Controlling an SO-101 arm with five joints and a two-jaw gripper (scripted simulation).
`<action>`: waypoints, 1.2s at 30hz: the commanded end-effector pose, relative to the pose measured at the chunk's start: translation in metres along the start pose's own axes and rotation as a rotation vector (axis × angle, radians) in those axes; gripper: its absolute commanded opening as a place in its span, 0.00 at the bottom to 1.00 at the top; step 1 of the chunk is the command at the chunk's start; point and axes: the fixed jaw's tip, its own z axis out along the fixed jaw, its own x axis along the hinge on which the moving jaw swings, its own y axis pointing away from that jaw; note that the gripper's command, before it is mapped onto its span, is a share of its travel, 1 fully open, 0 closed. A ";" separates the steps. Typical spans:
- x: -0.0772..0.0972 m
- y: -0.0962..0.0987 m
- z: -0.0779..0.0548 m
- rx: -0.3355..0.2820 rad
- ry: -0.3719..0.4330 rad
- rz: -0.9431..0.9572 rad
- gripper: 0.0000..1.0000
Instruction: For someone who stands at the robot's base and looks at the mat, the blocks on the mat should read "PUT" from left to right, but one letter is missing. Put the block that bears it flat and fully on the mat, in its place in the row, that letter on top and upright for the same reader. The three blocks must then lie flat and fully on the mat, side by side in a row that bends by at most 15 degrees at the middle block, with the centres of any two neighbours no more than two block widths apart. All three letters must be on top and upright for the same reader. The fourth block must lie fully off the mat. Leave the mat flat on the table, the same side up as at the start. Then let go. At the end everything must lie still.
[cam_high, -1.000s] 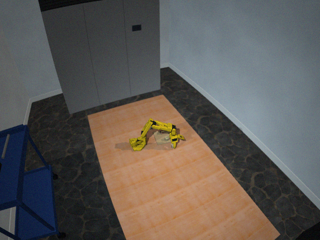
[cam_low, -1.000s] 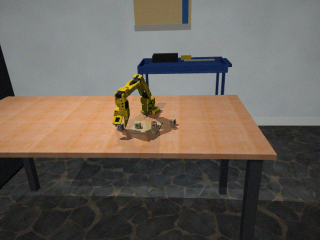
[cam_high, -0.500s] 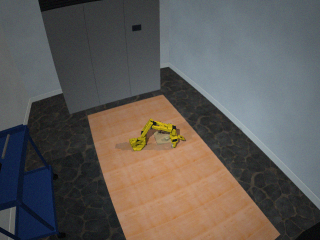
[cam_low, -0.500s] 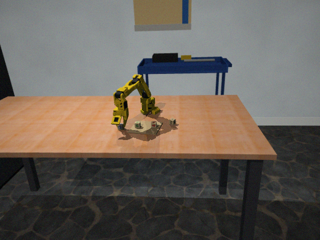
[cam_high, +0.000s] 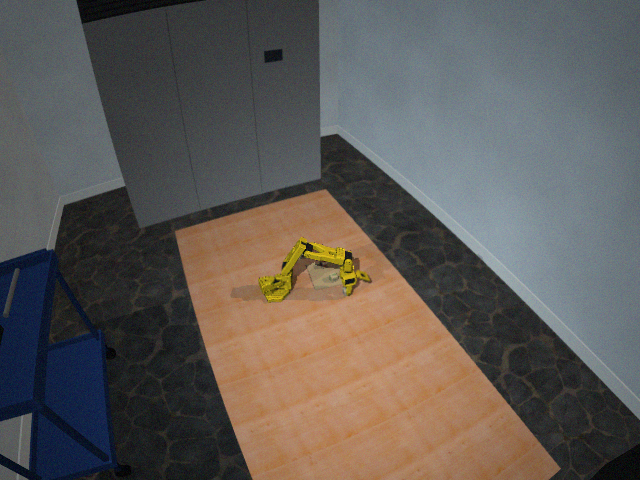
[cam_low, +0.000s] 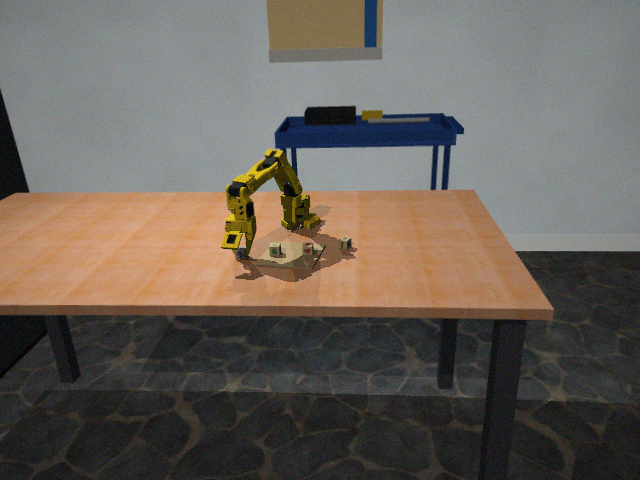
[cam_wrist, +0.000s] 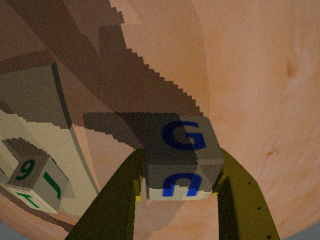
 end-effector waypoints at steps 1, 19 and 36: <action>-0.007 -0.003 -0.012 0.019 -0.057 0.000 0.13; -0.007 -0.003 -0.012 0.019 -0.057 0.000 0.00; -0.008 -0.003 -0.040 0.023 -0.069 0.000 0.00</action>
